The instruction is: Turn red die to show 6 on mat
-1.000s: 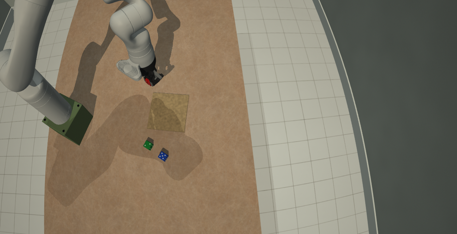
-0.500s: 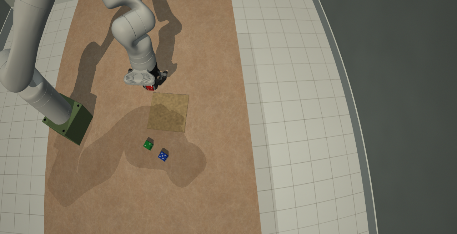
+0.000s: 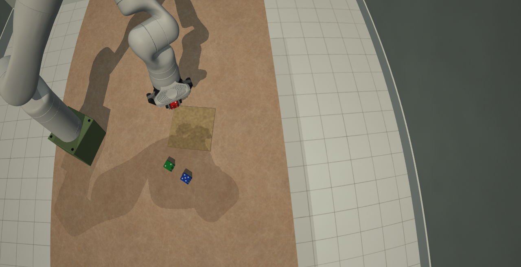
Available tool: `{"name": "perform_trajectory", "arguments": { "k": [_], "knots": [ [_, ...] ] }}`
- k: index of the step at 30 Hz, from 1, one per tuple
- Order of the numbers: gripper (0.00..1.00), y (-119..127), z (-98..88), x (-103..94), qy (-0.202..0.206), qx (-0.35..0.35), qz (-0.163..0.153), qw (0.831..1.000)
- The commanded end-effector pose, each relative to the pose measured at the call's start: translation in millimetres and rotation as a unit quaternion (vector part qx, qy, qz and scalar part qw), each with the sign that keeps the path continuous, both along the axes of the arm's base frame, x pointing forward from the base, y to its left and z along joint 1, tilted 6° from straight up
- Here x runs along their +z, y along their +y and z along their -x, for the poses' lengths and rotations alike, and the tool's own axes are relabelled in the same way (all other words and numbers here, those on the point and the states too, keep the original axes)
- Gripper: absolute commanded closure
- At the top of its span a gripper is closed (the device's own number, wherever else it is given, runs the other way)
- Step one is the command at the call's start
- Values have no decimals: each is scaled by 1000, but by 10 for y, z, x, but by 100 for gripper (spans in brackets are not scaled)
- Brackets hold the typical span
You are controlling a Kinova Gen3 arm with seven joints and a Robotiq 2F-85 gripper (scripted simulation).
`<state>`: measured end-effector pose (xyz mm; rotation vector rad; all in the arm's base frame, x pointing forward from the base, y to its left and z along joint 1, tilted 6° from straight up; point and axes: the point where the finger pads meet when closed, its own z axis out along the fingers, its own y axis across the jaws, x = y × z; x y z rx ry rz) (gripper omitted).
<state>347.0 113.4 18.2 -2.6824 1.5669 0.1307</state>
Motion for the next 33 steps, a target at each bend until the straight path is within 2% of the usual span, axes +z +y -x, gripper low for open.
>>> {"name": "perform_trajectory", "arguments": {
  "k": [1, 3, 8, 18, 20, 33],
  "knots": [
    [79, -57, -50, 23, -7, 30, -8, 999],
    [79, -57, -50, 23, -7, 30, -8, 999],
    [79, -110, -93, 30, -17, 118, -13, 993],
    [79, -205, -183, 50, -37, 276, -21, 960],
    [79, -205, -183, 50, -37, 276, -21, 960],
    [79, -300, -292, 84, -61, 432, -24, 899]
  ]
}}
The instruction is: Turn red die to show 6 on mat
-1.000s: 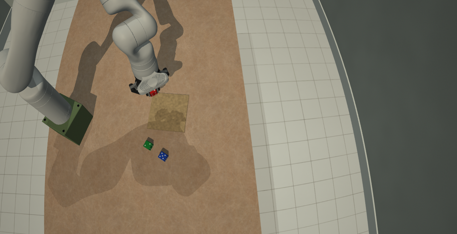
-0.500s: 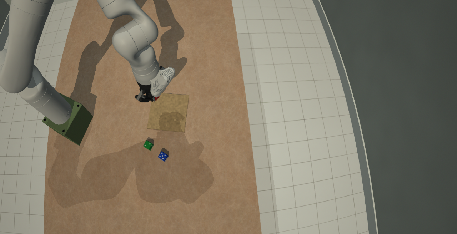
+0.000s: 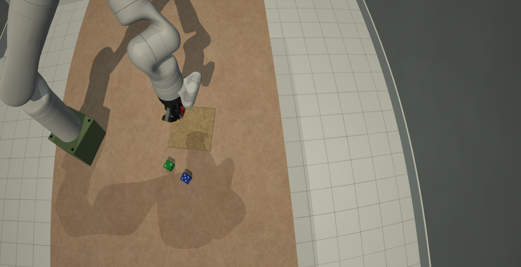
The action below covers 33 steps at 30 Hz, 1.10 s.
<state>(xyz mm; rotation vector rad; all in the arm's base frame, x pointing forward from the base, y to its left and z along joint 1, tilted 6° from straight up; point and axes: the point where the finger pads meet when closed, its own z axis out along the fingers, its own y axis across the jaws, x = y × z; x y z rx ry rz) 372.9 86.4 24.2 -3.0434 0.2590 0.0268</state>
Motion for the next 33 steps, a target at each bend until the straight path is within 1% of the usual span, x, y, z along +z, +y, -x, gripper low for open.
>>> {"name": "perform_trajectory", "arguments": {
  "k": [1, 4, 11, 19, 33],
  "knots": [
    [79, -36, -40, 27, -7, 17, -4, 1000],
    [79, -42, -47, 30, -9, 27, -4, 1000],
    [79, -77, -92, 46, -20, 89, -5, 996],
    [79, -104, -130, 61, -29, 138, -5, 990],
    [79, -124, -158, 73, -36, 173, -4, 984]
  ]
}}
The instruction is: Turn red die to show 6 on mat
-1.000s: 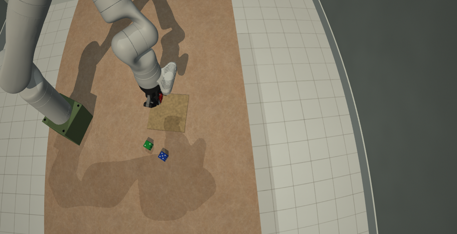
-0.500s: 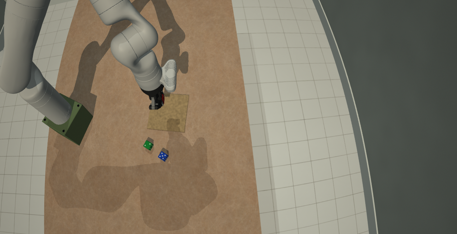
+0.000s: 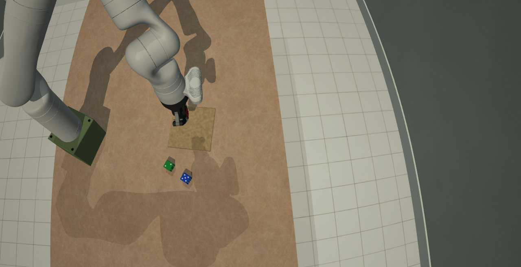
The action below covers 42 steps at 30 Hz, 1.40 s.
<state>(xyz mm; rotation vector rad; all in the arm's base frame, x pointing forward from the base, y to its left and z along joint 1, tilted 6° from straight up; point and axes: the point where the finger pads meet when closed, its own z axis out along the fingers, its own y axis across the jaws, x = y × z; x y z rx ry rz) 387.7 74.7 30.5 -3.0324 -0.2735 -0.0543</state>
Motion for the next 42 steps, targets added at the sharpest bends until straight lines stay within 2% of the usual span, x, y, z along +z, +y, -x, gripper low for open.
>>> {"name": "perform_trajectory", "arguments": {
  "k": [1, 29, 39, 42],
  "knots": [
    [79, -7, -11, 10, -2, 2, -1, 1000],
    [79, -8, -15, 1, -3, 6, -1, 1000],
    [79, 11, -21, -189, -3, 6, -1, 1000],
    [79, 25, -25, -320, -3, 6, -1, 1000]
  ]
}}
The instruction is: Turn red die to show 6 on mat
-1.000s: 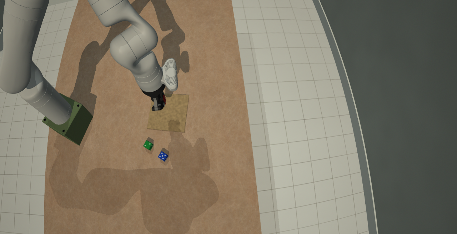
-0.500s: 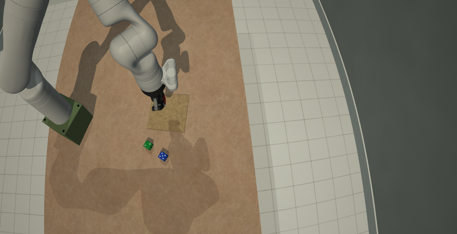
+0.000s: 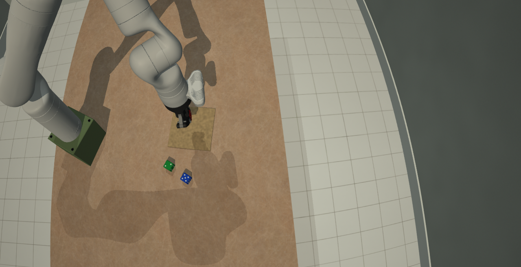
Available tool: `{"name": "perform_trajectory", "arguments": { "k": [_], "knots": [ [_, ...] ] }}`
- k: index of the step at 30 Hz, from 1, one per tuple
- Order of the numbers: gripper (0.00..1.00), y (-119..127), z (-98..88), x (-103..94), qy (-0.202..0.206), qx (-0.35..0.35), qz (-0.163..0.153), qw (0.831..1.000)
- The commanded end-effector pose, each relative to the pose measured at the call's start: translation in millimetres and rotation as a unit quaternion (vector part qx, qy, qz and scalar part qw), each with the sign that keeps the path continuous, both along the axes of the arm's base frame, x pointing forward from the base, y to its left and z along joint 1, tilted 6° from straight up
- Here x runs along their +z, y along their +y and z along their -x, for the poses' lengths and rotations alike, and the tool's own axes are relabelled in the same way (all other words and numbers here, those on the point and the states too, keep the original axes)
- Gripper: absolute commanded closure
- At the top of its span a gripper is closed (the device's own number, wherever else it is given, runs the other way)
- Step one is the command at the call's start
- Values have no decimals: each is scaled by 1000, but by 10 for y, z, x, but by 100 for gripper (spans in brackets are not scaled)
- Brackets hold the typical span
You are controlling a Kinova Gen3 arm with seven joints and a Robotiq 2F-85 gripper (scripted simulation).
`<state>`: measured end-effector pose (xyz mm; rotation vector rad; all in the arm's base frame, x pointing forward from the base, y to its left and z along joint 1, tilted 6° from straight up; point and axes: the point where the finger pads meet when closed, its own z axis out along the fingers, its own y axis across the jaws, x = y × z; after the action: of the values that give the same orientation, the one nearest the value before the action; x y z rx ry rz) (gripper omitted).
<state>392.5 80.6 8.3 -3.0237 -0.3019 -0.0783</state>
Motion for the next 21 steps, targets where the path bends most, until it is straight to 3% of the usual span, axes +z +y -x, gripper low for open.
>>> {"name": "perform_trajectory", "arguments": {
  "k": [1, 12, 21],
  "knots": [
    [79, -30, 22, -146, 5, -3, 3, 1000],
    [79, 20, 8, -627, 5, -3, 3, 1000],
    [79, 30, 5, -721, 5, -3, 3, 1000]
  ]
}}
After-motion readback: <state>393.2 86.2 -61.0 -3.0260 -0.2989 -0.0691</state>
